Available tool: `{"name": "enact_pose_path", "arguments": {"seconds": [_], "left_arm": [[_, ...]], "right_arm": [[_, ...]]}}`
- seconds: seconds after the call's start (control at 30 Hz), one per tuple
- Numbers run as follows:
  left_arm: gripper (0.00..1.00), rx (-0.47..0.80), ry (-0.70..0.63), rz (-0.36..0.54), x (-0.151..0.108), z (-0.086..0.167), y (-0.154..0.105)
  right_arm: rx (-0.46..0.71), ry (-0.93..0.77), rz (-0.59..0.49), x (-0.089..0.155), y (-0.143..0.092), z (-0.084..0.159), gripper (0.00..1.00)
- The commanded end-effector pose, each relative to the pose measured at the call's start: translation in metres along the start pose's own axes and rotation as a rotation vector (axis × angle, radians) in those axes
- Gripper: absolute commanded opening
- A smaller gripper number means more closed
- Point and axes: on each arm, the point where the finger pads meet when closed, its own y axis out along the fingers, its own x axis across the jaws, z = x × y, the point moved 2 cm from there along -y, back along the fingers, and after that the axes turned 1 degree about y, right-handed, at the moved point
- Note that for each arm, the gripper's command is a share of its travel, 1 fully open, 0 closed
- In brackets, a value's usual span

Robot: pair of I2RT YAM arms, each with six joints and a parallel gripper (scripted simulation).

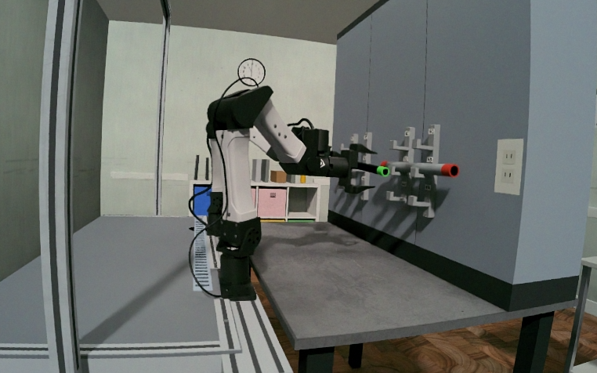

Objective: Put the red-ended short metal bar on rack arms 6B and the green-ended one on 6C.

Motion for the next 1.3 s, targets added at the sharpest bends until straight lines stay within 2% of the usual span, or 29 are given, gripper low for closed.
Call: {"name": "enact_pose_path", "arguments": {"seconds": [0.0,0.53,1.17,1.27], "left_arm": [[0.00,0.004,-0.061,-0.080,0.031,0.003,0.002],[0.00,0.004,-0.061,-0.080,0.032,0.003,0.002],[0.00,0.004,-0.061,-0.080,0.034,0.003,0.001],[0.00,0.004,-0.061,-0.080,0.034,0.002,0.001]], "right_arm": [[0.003,0.012,0.019,-0.012,0.008,0.001,1.00],[0.003,0.012,0.019,-0.013,0.026,0.001,1.00],[0.003,0.012,0.019,-0.014,0.030,-0.002,1.00],[0.003,0.012,0.019,-0.014,0.030,-0.002,0.80]]}}
